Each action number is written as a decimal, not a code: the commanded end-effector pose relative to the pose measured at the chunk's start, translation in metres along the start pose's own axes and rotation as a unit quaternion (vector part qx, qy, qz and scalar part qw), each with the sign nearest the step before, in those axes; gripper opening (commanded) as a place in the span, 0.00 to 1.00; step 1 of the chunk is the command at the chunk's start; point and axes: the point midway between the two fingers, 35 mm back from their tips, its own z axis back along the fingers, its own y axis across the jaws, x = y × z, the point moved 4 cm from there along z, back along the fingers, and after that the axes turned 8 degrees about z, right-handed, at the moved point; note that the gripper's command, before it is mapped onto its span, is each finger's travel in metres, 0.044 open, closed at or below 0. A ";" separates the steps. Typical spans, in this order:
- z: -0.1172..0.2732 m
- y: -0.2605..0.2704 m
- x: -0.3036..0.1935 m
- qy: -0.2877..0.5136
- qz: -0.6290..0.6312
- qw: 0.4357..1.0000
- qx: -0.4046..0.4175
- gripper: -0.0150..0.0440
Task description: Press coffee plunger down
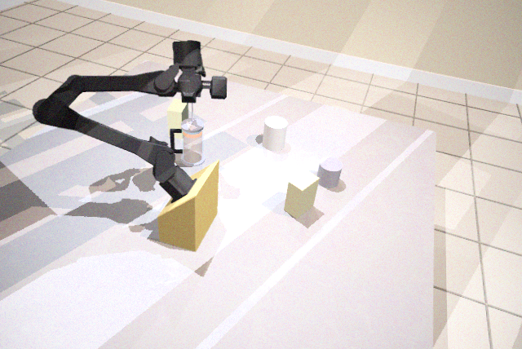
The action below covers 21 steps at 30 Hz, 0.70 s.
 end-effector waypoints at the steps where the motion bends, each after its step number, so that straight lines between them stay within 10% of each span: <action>1: -0.005 0.002 0.001 -0.003 -0.001 1.000 0.000 1.00; 10: -0.013 0.007 0.003 -0.013 -0.002 1.000 0.004 1.00; 21: -0.013 0.007 0.003 -0.013 -0.002 1.000 0.004 0.51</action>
